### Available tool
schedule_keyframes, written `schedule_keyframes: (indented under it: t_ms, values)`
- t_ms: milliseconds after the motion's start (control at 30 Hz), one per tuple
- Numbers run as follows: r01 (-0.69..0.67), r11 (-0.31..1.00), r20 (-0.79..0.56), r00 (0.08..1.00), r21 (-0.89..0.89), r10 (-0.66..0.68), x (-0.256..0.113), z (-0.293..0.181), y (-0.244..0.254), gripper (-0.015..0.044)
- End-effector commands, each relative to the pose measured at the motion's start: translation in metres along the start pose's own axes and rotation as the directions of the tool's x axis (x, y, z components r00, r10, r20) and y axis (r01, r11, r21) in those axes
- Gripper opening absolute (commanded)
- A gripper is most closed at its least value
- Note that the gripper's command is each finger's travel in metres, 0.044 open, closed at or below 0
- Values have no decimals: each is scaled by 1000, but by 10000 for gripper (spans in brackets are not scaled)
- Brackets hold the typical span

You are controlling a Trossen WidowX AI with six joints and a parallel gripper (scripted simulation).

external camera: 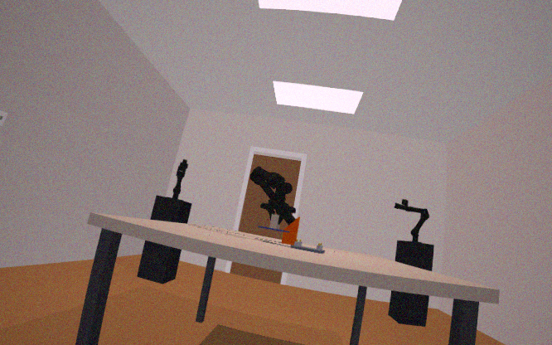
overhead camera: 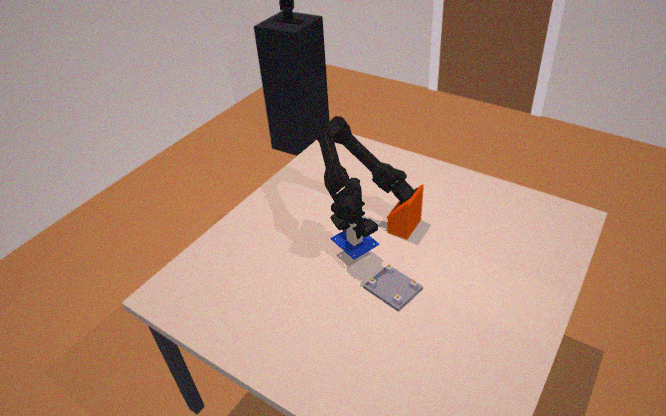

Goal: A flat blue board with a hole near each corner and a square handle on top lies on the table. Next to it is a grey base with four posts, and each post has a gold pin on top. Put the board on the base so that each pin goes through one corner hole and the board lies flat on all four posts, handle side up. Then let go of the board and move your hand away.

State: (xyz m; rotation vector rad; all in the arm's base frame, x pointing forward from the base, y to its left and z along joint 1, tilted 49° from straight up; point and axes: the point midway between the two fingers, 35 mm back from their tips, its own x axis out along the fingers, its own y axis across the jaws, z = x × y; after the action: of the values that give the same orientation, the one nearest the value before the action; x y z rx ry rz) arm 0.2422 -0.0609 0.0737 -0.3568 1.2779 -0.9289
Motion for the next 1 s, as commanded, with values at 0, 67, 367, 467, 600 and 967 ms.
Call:
schedule_keyframes:
  t_ms: [0,67,367,467,600,967]
  values:
    - [-1,1000,1,1000,3,1,-10,0,-1,0]
    - [2,1000,1,1000,2,-2,-15,0,-2,0]
    - [0,1000,3,1000,-18,0,-18,3,10,0]
    - [-2,1000,4,1000,-28,2,-19,5,17,0]
    - [-4,999,3,1000,-34,4,-20,8,26,0]
    - [-8,999,3,1000,-51,8,-23,13,51,0]
